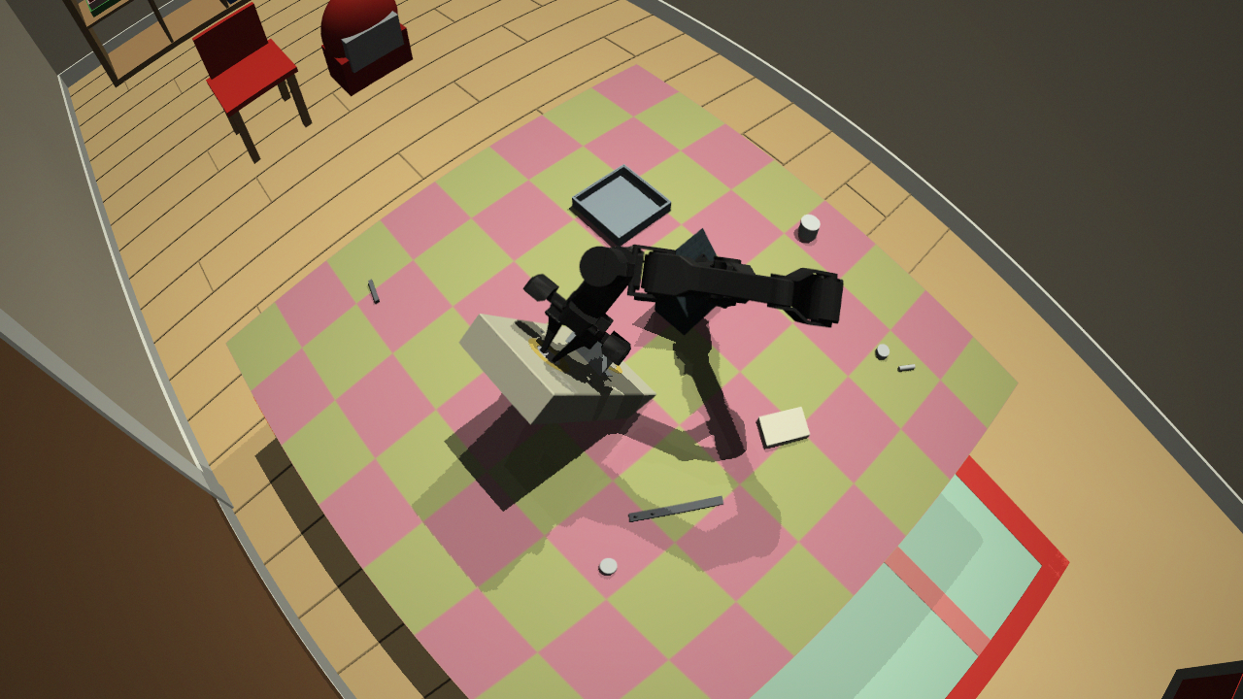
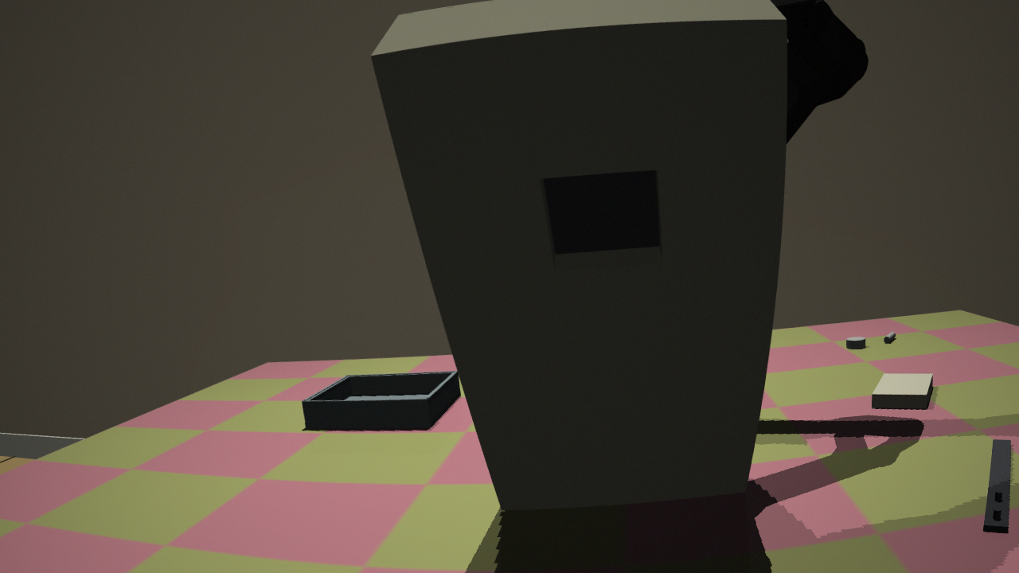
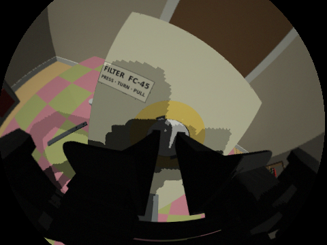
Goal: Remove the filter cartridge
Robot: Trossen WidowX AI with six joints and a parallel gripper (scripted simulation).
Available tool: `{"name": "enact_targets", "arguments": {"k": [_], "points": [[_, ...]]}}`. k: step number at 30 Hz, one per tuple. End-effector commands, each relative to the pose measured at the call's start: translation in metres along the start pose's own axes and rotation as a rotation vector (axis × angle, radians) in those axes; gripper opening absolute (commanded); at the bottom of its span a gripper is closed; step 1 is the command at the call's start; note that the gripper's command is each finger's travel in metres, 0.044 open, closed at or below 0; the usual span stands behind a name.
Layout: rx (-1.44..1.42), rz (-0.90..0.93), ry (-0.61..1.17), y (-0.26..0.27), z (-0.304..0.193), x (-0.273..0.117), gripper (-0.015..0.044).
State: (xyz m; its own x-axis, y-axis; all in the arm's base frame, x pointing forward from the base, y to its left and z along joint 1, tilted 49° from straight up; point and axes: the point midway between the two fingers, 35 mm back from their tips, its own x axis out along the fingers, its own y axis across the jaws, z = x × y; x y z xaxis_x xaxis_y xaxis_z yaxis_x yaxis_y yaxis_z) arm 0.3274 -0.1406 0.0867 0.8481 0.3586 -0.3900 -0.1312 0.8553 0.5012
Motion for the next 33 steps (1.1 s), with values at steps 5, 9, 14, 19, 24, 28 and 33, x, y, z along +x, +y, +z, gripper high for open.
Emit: {"name": "enact_targets", "arguments": {"k": [5, 9, 14, 19, 24, 28, 33], "points": [[0.285, -0.004, 0.009, -0.0005, -0.0018, 0.0059, 0.0000], [0.424, -0.005, 0.009, -0.0005, -0.0018, 0.0063, 0.0000], [0.599, -0.006, 0.009, -0.0005, -0.0018, 0.0067, 0.0000], [0.773, -0.006, 0.008, -0.0005, -0.0018, 0.0069, 0.0000], [0.948, -0.007, 0.008, -0.0005, -0.0018, 0.0070, 0.0000], [1.087, -0.008, 0.007, -0.0005, -0.0018, 0.0071, 0.0000], [1.257, -0.008, 0.007, -0.0005, -0.0018, 0.0071, 0.0000]]}}
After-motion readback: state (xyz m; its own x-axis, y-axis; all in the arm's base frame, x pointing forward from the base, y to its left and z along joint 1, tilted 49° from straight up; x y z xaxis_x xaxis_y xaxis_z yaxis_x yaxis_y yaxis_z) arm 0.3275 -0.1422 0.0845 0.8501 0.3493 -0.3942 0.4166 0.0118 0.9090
